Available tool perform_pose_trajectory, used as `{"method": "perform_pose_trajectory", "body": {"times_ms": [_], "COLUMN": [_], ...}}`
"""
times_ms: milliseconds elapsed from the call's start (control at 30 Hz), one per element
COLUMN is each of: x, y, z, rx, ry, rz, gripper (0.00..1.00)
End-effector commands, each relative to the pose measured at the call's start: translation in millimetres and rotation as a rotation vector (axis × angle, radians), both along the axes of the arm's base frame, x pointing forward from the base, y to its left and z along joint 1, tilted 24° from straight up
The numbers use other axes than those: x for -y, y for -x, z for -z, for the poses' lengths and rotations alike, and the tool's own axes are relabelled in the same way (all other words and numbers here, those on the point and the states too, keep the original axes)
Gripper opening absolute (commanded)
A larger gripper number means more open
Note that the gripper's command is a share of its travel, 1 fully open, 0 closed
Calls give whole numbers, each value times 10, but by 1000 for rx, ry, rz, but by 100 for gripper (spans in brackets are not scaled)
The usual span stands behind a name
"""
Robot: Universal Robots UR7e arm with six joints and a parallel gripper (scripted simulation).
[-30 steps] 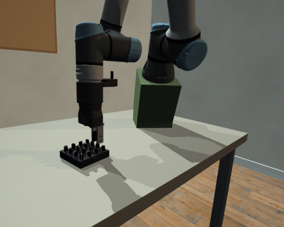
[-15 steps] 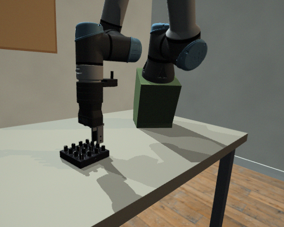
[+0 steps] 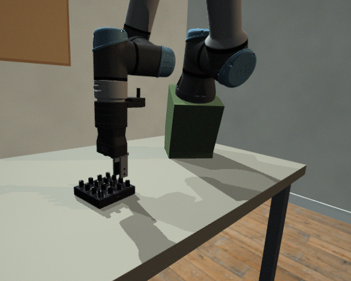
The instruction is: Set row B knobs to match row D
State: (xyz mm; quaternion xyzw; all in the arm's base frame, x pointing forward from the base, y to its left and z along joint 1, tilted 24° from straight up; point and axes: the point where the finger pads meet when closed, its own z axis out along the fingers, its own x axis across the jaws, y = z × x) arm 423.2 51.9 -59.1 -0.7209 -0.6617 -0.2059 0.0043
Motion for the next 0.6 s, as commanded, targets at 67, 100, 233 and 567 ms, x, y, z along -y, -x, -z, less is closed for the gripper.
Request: {"method": "perform_pose_trajectory", "body": {"times_ms": [67, 100, 233, 567], "x": [-9, -10, -17, -31], "y": [15, 15, 8, -35], "z": [8, 10, 25, 89], "rx": [-2, -2, -2, 1], "ry": [0, 0, 0, 1], "rz": [0, 0, -1, -1], "gripper": [46, 46, 46, 46]}}
